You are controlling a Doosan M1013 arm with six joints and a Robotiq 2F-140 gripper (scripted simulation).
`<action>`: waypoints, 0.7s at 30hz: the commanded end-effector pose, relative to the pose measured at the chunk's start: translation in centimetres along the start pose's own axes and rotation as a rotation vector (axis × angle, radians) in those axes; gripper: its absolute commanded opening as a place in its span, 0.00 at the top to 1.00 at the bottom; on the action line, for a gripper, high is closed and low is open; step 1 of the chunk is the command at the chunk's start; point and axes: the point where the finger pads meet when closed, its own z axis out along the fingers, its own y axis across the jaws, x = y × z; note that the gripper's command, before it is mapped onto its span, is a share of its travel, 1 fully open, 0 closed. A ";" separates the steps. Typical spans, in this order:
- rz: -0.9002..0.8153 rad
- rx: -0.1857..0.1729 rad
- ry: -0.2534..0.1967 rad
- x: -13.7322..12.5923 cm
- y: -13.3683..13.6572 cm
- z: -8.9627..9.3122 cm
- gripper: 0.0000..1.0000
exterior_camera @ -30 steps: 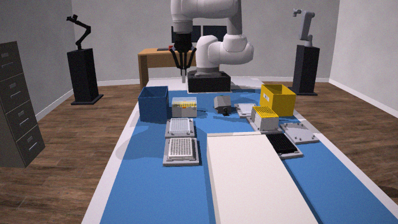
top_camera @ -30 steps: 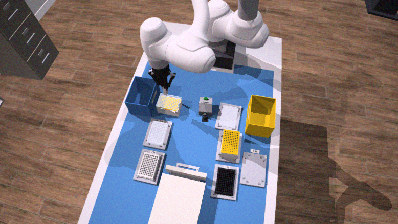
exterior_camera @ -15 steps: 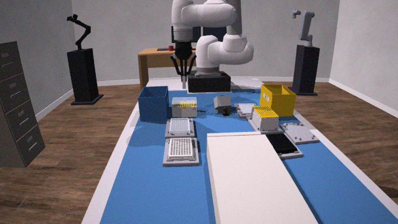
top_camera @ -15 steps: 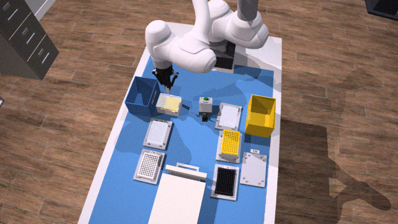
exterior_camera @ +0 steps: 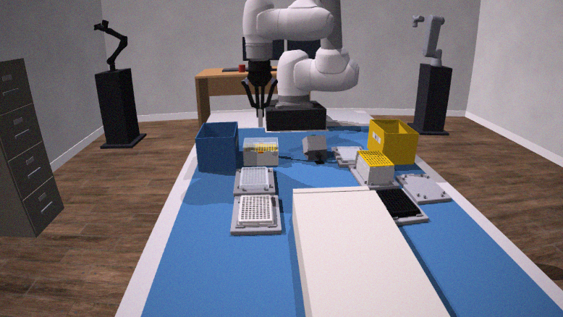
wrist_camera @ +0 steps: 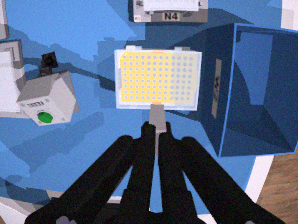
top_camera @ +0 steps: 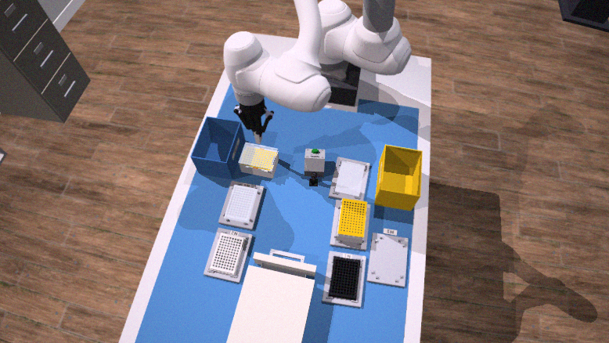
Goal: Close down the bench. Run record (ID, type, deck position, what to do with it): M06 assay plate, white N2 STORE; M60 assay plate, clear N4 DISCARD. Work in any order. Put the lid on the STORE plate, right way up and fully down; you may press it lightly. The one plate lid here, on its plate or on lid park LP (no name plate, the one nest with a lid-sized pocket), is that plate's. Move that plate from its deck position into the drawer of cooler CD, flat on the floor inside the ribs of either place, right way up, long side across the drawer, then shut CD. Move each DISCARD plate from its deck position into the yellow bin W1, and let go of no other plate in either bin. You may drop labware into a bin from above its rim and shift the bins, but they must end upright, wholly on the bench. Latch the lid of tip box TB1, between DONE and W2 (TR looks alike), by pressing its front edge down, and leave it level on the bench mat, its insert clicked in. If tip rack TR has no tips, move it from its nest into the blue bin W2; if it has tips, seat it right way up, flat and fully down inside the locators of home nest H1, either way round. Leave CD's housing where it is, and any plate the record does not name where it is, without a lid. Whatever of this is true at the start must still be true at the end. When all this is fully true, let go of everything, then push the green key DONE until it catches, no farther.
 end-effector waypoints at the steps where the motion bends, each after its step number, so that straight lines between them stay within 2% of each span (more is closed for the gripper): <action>1: 0.000 0.000 0.000 0.0 0.0 0.3 1.00; 21: 0.000 0.000 0.000 0.0 0.0 2.7 1.00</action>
